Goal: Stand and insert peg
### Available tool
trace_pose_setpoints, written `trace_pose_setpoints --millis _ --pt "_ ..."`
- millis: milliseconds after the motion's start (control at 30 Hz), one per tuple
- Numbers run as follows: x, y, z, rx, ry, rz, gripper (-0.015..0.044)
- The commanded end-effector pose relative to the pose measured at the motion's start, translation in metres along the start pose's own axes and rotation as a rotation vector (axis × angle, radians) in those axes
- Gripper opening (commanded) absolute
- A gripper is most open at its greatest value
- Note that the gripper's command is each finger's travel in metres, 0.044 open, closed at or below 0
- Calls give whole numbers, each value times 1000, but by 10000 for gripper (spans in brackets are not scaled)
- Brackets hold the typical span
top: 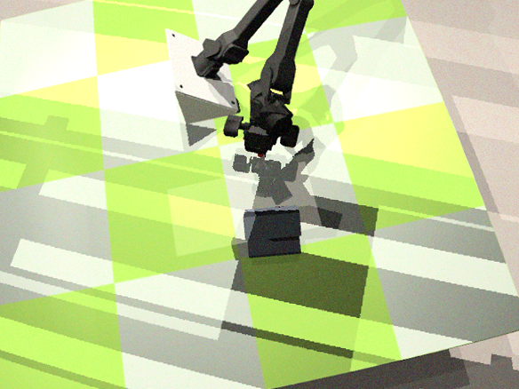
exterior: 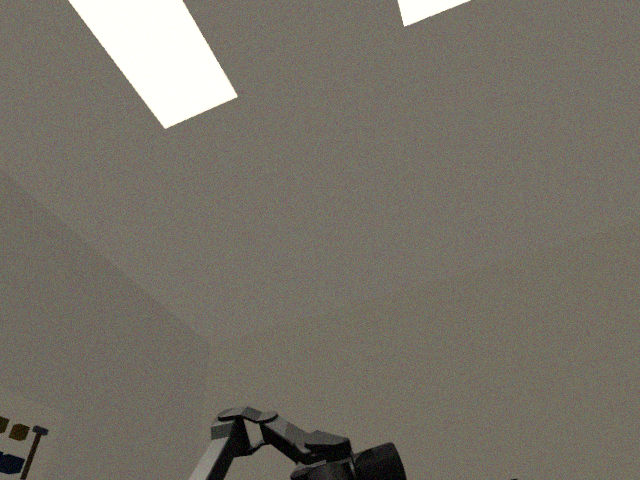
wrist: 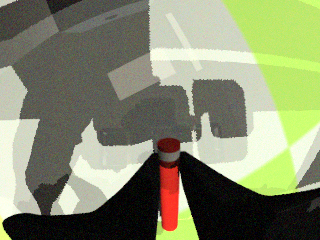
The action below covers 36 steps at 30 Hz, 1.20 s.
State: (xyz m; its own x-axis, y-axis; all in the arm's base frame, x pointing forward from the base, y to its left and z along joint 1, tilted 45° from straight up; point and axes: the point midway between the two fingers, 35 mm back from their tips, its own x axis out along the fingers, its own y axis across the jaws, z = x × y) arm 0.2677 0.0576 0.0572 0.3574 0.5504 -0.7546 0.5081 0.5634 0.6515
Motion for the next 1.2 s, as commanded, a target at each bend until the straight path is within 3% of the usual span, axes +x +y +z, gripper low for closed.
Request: trace_pose_setpoints --millis 0,1167 --pt "-1 -2 -2 7 -30 -4 49" --pt "-20 -1 -16 9 -334 -5 49"
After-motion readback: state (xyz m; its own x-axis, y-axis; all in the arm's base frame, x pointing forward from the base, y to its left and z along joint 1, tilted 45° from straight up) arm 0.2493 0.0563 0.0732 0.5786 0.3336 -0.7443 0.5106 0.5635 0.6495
